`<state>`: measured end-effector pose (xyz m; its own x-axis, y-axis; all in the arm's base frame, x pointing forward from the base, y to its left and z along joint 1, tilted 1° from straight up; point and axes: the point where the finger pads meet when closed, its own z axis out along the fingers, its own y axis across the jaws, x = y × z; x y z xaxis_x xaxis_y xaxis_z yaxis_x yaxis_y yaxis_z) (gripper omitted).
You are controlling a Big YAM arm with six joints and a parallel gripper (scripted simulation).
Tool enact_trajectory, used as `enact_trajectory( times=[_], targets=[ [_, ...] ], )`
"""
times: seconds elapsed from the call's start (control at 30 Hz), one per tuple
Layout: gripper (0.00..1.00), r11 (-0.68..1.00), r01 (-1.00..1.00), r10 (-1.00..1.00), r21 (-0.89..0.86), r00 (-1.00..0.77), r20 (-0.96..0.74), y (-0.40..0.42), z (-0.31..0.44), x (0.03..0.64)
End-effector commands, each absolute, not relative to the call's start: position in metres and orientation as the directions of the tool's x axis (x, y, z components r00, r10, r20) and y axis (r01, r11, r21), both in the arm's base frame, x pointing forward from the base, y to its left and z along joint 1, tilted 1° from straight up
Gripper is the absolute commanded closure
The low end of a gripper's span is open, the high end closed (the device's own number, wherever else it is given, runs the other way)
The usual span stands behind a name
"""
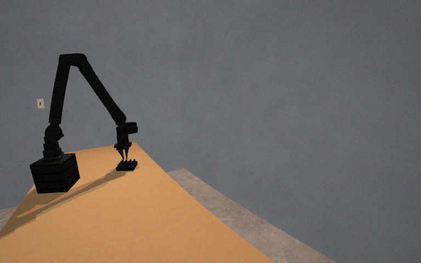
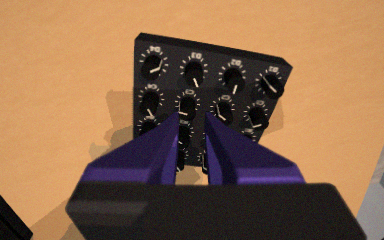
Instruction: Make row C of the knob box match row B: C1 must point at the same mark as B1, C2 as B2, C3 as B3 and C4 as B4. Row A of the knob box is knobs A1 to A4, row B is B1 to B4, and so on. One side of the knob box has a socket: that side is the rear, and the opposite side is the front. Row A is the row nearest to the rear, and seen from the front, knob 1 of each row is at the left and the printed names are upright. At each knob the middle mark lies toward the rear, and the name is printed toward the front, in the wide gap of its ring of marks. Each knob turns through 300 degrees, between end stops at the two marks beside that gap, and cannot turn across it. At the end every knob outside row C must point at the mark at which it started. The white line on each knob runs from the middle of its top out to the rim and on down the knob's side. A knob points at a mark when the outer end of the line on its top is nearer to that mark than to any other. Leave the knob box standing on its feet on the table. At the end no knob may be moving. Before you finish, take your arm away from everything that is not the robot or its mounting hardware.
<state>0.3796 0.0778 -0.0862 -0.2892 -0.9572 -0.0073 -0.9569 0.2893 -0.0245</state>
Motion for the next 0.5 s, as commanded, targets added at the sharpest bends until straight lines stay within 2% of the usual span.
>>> enact_trajectory(
  times=[0.0,0.47],
  targets=[
    [0.82,0.287,-0.958,-0.958,-0.021,-0.287,-0.011,0.0744,-0.0923,0.3804],
    [0.82,0.281,-0.960,-0.960,-0.022,-0.281,-0.011,0.0719,-0.0912,0.3760]
  ],
)
